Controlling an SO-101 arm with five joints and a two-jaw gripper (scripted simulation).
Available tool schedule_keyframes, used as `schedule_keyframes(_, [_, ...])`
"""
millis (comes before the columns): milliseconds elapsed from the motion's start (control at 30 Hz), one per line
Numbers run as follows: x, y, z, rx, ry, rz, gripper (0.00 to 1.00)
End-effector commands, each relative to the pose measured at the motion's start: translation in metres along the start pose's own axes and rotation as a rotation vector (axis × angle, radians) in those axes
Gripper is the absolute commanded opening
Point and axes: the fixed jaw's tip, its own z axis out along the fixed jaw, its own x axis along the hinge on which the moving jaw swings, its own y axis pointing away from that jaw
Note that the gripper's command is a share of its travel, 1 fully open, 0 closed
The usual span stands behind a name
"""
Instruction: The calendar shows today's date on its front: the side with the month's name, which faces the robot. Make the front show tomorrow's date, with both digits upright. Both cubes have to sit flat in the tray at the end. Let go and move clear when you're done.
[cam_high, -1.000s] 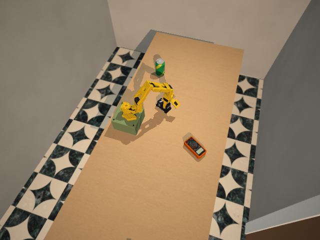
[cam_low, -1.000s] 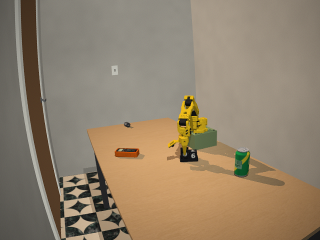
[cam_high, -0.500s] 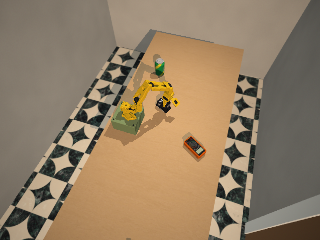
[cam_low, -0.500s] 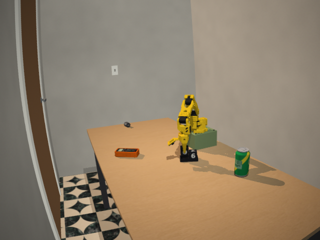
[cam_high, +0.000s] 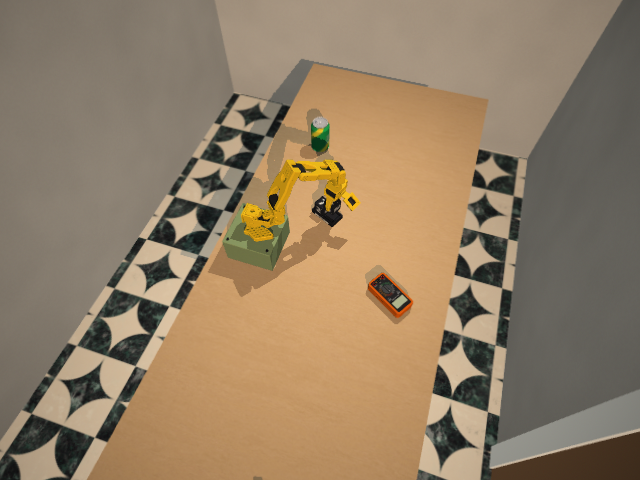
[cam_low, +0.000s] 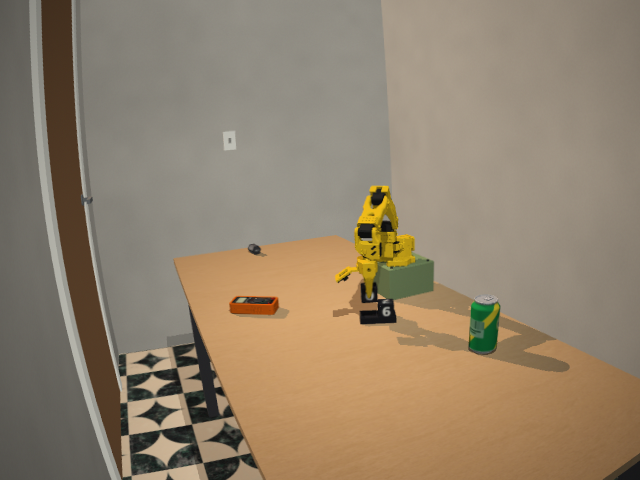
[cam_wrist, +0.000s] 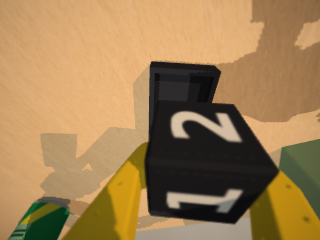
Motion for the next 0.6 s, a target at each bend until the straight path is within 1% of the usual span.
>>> schedule_keyframes(0, [0.001,-0.002,-0.005,-0.001,0.001,0.006,0.0])
schedule_keyframes(200, [0.001,-0.002,-0.005,-0.001,0.001,0.009,0.0])
schedule_keyframes(300, [-0.003,-0.004,-0.004,-0.001,0.001,0.027,0.0])
schedule_keyframes(433, [-0.017,-0.009,-0.003,-0.002,0.001,0.088,0.0])
schedule_keyframes(567, [-0.039,-0.022,-0.001,-0.002,0.002,0.198,0.0])
